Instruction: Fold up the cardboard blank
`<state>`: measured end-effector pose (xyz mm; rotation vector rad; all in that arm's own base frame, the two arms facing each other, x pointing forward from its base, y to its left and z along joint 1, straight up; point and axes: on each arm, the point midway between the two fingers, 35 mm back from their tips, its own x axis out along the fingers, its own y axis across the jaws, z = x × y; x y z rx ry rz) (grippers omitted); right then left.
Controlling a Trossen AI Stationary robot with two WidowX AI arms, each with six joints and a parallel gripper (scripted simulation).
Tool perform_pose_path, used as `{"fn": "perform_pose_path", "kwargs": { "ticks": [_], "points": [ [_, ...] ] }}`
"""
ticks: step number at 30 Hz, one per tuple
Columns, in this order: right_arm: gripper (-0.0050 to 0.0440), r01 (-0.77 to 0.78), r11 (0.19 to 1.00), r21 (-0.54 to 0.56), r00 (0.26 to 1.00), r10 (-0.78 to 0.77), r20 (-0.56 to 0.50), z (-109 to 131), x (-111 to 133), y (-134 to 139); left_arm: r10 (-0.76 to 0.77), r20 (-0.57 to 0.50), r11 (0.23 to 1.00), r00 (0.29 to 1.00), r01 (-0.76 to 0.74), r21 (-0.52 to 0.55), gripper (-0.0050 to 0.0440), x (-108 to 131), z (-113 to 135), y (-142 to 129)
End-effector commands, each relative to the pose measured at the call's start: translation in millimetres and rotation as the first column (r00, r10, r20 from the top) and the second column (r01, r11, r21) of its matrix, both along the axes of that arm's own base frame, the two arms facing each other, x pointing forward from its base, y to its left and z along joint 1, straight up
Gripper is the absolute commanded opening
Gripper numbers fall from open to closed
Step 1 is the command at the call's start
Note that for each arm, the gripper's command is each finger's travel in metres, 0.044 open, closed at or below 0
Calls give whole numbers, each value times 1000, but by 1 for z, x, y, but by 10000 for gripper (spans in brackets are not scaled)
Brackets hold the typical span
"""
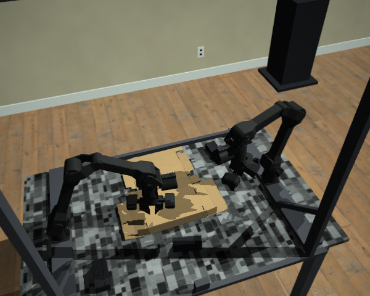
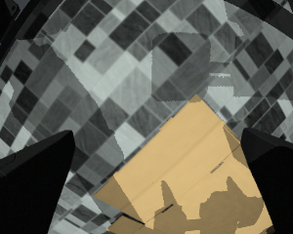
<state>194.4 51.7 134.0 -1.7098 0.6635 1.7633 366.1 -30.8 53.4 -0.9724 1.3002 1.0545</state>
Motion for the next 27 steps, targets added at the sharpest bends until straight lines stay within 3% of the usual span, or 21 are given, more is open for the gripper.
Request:
{"fn": "perform_pose_path", "kwargs": {
  "ticks": [1,6,11,16,22,27],
  "points": [
    [440,-224,974,-21,974,224,27,1,-12,-3,82,35,996,996,-81,-22,98,2,7,9],
    [440,-456,888,-50,889,458,27,0,-23,-7,169,37,985,985,-168,-42,98,1,4,19],
    [440,-658,749,-73,751,661,18,-2,-32,-10,240,37,970,970,-238,-58,98,1,1,27],
    [440,-706,704,-78,706,709,14,-3,-35,-11,260,38,964,965,-257,-63,98,1,1,29],
    [440,-706,704,-78,706,709,14,-3,-35,-11,260,38,964,965,-257,-63,98,1,1,29],
    [440,-706,704,-78,706,709,14,-3,-35,-11,260,38,964,965,-257,-63,98,1,-17,29]
  ]
}}
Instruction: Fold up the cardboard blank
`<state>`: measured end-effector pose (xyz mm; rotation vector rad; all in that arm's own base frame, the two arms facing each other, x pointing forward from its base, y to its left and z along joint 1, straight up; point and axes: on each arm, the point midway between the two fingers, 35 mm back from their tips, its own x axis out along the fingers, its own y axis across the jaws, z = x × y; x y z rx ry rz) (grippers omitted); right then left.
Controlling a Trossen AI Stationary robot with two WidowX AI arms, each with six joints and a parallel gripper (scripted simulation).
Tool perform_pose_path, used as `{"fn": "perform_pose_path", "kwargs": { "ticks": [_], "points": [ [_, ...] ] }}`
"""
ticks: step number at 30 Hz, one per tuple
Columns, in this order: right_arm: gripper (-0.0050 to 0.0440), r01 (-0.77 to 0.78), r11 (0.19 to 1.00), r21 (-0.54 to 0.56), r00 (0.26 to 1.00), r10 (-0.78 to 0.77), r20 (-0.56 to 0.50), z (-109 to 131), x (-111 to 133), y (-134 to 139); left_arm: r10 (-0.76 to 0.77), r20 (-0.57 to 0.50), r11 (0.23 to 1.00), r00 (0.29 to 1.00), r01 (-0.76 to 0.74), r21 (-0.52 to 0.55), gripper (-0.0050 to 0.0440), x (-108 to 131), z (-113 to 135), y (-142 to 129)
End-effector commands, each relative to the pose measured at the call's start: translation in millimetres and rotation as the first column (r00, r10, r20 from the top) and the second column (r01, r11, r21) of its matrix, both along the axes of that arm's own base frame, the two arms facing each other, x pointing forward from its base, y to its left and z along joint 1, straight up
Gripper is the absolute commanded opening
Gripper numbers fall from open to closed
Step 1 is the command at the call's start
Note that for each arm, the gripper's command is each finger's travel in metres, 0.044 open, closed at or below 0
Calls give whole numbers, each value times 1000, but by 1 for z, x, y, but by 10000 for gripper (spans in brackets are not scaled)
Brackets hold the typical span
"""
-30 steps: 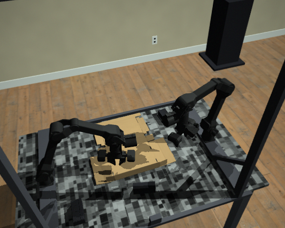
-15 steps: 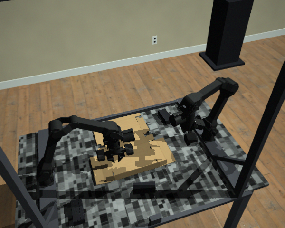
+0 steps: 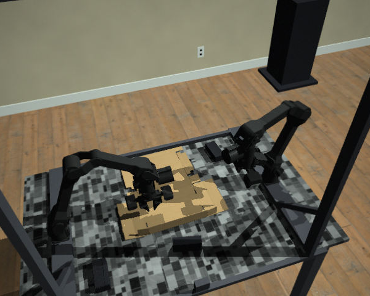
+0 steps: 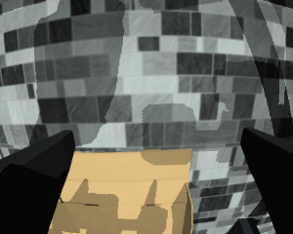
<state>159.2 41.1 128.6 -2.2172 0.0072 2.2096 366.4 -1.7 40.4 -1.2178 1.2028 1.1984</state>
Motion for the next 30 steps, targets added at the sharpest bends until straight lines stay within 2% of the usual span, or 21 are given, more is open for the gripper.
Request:
{"fn": "perform_pose_path", "kwargs": {
  "ticks": [1,9,11,13,15,18,20,22,29,30],
  "points": [
    [440,-9,1000,-3,1000,9,11,3,1,-1,4,13,1000,1000,-4,-2,98,1,-4,0],
    [440,-9,1000,-3,1000,9,11,3,1,-1,4,13,1000,1000,-4,-2,98,1,-4,0],
    [395,30,1000,-2,999,-30,11,2,4,-1,4,13,1000,1000,-4,-2,98,1,-4,0],
    [347,146,989,0,989,-146,12,0,15,0,4,13,1000,1000,-4,-2,98,1,-4,0],
    [299,313,950,3,950,-313,12,-5,33,1,4,13,1000,1000,-4,-2,98,1,-4,0],
    [227,456,890,5,890,-456,11,-11,50,1,4,13,1000,1000,-4,-2,98,1,-4,0],
    [227,456,890,5,890,-456,11,-11,50,1,4,13,1000,1000,-4,-2,98,1,-4,0],
    [179,596,803,8,803,-596,10,-17,65,0,4,13,1000,1000,-4,-2,98,1,-4,0],
    [11,843,538,14,538,-843,6,-34,99,-2,4,13,1000,1000,-4,-2,98,1,-4,0],
    [0,870,493,15,493,-870,6,-36,103,-3,4,13,1000,1000,-4,-2,98,1,-4,0]
  ]
}}
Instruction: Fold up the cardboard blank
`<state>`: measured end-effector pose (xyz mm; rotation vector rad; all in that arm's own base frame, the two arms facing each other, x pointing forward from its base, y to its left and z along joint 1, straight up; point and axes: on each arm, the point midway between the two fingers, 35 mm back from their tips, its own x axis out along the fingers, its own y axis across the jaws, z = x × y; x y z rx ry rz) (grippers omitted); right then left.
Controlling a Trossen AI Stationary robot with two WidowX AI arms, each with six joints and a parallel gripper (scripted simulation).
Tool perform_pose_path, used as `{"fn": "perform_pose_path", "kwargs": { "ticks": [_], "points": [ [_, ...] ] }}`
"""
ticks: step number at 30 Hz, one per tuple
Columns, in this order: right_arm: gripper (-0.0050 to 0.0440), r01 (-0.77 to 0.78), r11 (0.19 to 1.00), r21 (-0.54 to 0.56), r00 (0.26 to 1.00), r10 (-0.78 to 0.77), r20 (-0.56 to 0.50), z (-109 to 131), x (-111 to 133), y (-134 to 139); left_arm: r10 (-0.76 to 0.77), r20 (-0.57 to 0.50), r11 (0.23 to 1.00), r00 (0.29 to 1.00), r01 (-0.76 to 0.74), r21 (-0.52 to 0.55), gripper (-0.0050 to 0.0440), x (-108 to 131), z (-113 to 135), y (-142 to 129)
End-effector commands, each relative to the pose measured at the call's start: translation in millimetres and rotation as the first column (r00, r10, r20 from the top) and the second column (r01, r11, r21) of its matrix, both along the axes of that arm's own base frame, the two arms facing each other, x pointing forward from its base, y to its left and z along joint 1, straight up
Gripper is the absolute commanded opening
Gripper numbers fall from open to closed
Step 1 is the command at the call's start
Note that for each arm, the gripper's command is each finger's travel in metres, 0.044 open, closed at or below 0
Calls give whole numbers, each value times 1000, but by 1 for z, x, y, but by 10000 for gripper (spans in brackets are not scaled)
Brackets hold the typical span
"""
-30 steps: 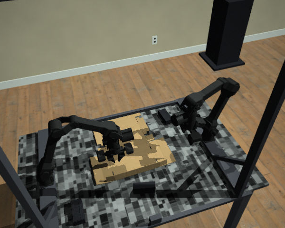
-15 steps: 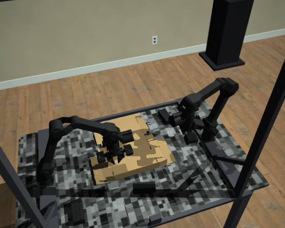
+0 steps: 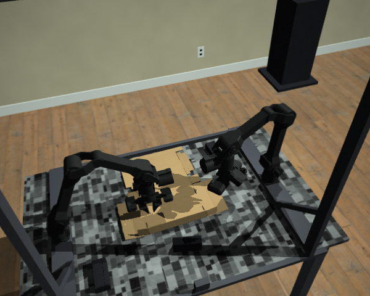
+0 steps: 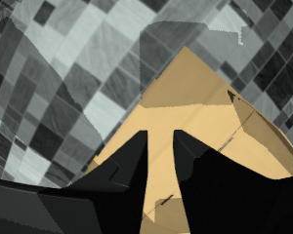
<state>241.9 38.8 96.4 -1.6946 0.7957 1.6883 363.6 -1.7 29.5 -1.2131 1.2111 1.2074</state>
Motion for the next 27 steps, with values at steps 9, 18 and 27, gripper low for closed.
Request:
{"fn": "perform_pose_path", "kwargs": {
  "ticks": [9,18,27],
  "points": [
    [0,562,827,10,827,-562,13,-26,52,-6,3,24,1000,1000,-3,-2,98,4,7,0],
    [0,634,773,11,773,-635,12,-32,59,-8,3,24,1000,1000,-3,-2,98,4,7,0],
    [0,634,773,12,773,-635,12,-32,59,-8,0,26,1000,1000,0,0,98,4,5,0]
  ]
}}
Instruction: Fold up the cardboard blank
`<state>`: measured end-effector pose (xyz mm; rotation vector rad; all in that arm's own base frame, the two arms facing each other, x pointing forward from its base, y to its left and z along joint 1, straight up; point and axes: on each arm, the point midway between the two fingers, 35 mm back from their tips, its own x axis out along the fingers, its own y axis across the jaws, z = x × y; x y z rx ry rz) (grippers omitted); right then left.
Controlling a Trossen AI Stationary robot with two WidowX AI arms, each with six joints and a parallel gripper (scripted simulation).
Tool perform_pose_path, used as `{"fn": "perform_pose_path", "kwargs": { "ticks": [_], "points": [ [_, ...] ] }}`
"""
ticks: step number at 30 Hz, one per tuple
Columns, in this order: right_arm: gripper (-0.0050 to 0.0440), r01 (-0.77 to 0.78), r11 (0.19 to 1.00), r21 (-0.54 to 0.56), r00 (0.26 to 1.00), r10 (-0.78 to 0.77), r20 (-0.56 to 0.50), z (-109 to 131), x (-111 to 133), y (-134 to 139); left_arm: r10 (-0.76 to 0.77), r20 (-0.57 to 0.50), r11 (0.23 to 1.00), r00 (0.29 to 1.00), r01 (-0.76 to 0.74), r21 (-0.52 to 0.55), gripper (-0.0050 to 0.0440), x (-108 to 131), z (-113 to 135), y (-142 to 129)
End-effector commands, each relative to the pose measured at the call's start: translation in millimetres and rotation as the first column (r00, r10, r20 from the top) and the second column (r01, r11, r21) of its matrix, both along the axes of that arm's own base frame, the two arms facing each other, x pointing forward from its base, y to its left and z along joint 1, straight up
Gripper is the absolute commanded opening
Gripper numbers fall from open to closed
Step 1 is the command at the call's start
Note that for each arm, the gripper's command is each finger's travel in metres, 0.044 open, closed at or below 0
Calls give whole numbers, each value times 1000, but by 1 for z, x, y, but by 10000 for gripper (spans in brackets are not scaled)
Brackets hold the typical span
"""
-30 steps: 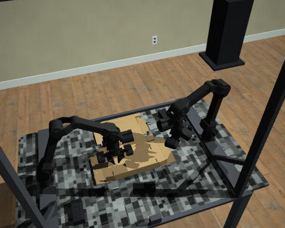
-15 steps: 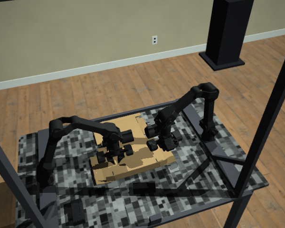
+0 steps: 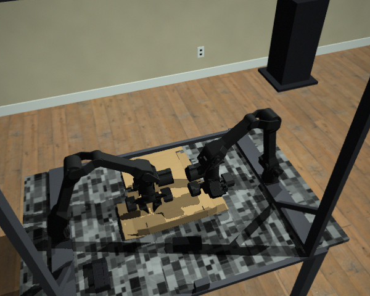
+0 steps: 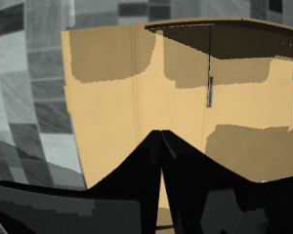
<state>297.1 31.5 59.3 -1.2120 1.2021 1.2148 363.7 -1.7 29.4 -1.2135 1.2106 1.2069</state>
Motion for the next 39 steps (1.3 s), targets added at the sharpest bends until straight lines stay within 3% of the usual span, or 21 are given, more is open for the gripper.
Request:
{"fn": "perform_pose_path", "kwargs": {
  "ticks": [1,12,35,39],
  "points": [
    [0,9,1000,-2,1000,-9,23,5,4,0,0,25,1000,1000,0,0,98,4,3,0],
    [0,9,1000,-2,1000,-9,23,5,4,0,0,25,1000,1000,0,0,98,3,-15,0],
    [0,9,1000,-2,1000,-9,22,5,4,0,0,22,1000,1000,0,0,98,-3,-24,0],
    [0,9,1000,-2,1000,-9,23,15,4,-1,0,24,1000,1000,0,0,98,-4,-23,0]
  ]
}}
